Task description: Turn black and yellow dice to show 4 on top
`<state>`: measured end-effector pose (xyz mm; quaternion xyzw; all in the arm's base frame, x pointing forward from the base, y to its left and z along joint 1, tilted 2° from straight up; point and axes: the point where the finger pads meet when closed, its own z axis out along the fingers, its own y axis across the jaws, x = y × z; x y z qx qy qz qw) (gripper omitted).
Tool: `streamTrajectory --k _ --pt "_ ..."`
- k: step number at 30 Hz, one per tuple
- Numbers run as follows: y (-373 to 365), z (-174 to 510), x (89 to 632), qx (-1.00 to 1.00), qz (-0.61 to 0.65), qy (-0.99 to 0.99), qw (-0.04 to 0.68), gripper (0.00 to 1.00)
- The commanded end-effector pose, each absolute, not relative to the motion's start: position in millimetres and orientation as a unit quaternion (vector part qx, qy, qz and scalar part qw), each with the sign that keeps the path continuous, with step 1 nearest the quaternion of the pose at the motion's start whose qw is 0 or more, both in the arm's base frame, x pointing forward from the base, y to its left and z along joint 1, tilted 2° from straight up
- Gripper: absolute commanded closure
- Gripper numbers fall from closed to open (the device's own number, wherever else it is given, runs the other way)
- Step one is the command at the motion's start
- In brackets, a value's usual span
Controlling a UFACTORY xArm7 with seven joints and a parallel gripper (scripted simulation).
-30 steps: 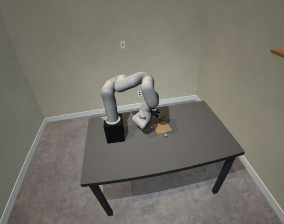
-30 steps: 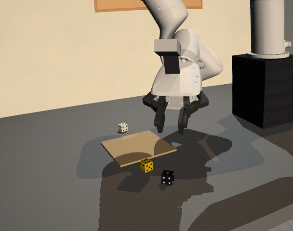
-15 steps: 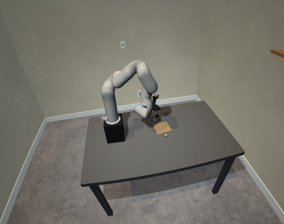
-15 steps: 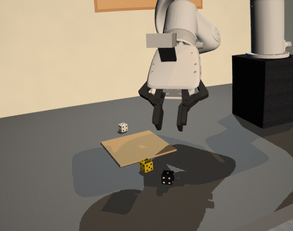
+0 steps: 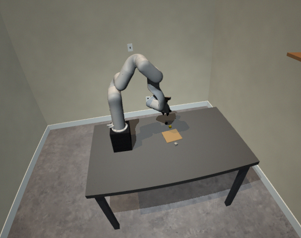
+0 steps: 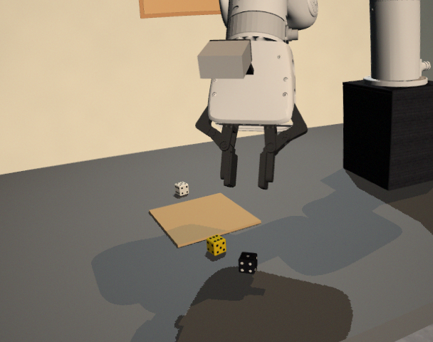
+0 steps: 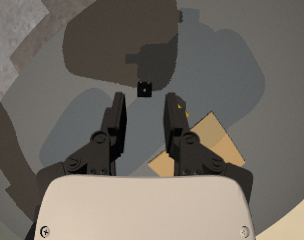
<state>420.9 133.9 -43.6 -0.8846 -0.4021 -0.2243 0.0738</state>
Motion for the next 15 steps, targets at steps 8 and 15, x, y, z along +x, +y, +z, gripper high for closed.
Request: streamTrajectory --k 8,15 --pt "145 -36 432 -0.907 -0.090 -0.412 0.022 0.64" --pt "151 -31 437 -0.911 -0.022 -0.412 -0.009 0.64"
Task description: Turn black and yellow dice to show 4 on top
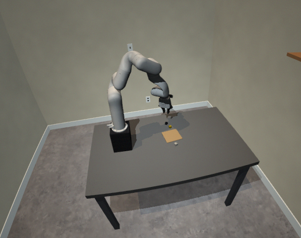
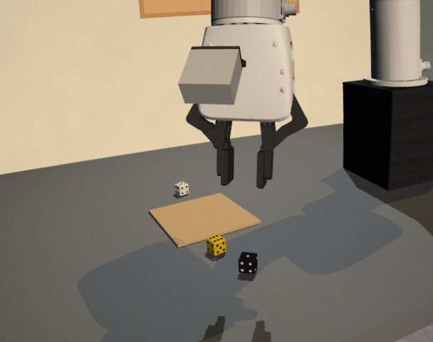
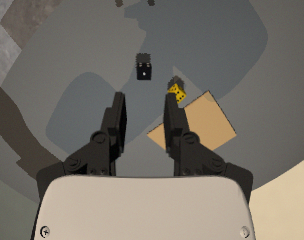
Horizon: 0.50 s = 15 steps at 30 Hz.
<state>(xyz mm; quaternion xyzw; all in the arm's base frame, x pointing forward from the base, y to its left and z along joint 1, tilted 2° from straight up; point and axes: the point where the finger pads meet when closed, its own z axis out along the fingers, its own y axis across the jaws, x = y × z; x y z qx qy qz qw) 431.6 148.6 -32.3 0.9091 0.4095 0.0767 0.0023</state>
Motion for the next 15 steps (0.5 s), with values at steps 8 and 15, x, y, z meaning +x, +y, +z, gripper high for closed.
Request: streamTrajectory --k 8,15 --pt "151.8 -30.2 437.0 0.911 0.017 0.412 0.011 0.00" --pt "151.8 -30.2 437.0 0.911 0.017 0.412 0.011 0.00"
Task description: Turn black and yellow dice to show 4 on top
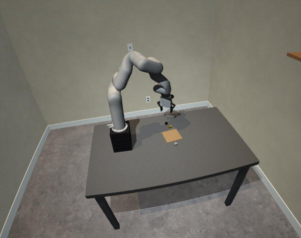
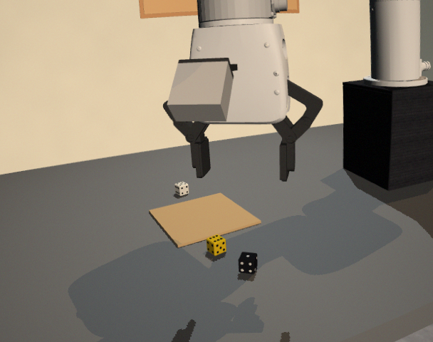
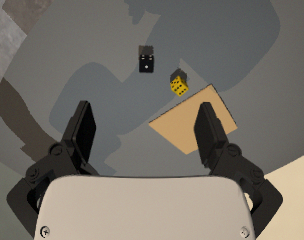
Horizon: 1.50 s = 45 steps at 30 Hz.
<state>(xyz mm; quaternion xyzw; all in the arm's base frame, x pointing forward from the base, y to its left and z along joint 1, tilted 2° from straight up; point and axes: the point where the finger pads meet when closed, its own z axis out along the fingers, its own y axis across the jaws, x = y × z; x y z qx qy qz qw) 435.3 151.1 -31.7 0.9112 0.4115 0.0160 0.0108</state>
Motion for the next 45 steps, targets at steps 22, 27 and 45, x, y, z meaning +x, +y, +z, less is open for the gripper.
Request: streamTrajectory --k 22,27,45 --pt "145 -75 434 0.924 0.018 0.381 0.010 0.64" --pt "145 -75 434 0.924 0.018 0.381 0.010 0.64" --pt "145 -75 434 0.924 0.018 0.381 0.010 0.64"
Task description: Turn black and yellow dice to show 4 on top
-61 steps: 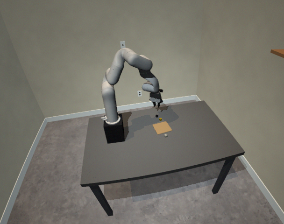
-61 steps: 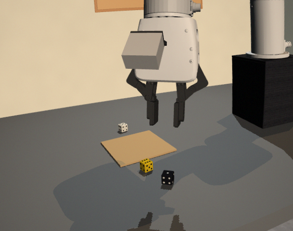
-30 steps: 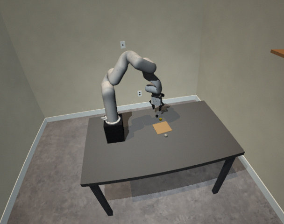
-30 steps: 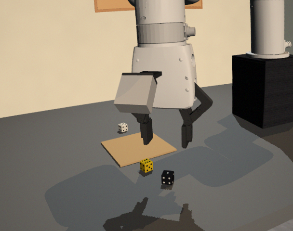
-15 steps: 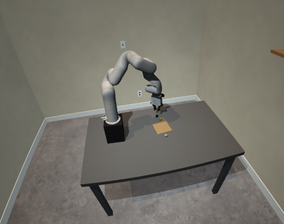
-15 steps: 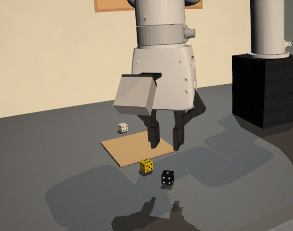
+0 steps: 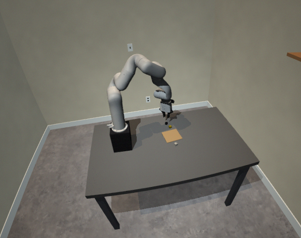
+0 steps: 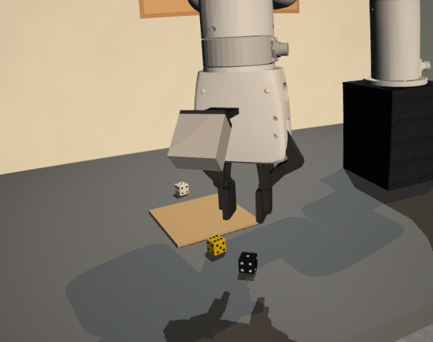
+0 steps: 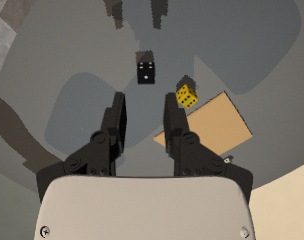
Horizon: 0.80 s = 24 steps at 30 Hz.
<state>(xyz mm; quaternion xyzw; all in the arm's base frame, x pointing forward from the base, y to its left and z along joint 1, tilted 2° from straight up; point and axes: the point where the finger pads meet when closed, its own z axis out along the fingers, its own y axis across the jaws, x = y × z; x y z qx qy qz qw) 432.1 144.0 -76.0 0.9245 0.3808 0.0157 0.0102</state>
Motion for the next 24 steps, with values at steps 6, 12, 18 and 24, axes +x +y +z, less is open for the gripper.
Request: streamTrajectory --k 6,12,18,24 --pt "145 -75 434 0.924 0.018 0.381 0.010 0.64" --pt "145 -78 434 0.924 0.018 0.381 0.010 0.64" --pt "145 -81 434 0.924 0.018 0.381 0.010 0.64" --pt "144 -89 434 0.924 0.018 0.381 0.010 0.64"
